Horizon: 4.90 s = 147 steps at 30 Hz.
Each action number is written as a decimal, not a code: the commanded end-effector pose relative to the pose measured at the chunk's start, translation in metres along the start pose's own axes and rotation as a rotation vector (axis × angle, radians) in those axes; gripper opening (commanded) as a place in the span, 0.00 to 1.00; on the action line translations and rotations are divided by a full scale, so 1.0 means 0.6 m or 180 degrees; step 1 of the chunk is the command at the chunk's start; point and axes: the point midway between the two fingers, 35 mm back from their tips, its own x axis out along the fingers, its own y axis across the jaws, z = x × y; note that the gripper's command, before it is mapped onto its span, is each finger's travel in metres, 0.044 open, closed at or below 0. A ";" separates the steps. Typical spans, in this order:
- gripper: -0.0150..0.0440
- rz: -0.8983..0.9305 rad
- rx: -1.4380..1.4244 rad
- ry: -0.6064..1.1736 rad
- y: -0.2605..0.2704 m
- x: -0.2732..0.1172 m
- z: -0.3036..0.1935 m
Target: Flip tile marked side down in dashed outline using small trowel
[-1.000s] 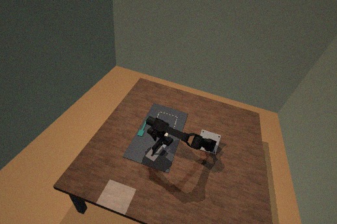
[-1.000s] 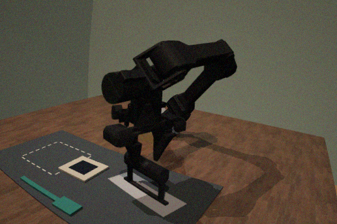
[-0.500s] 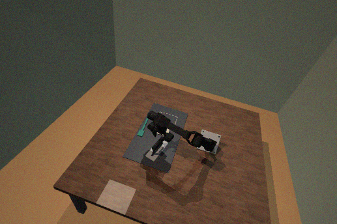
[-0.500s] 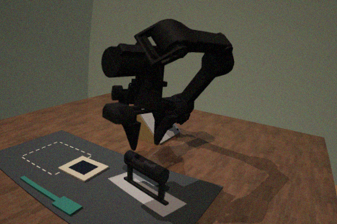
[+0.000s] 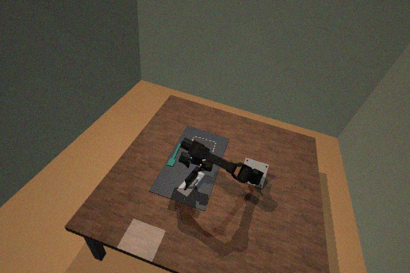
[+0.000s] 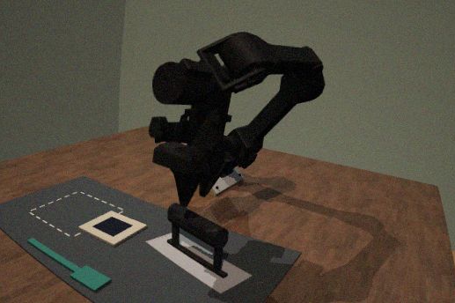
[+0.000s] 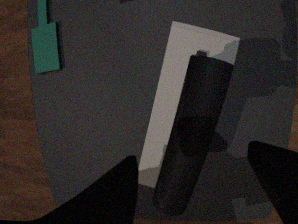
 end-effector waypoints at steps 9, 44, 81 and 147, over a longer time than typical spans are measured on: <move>0.76 0.0175 -0.1239 -0.0265 -0.009 0.015 -0.002; 0.76 0.0334 -0.4715 -0.1355 -0.041 0.036 0.009; 0.76 -0.0303 -0.8146 -0.3232 -0.082 0.057 -0.005; 0.35 -0.0345 -0.8257 -0.3330 -0.018 0.130 0.013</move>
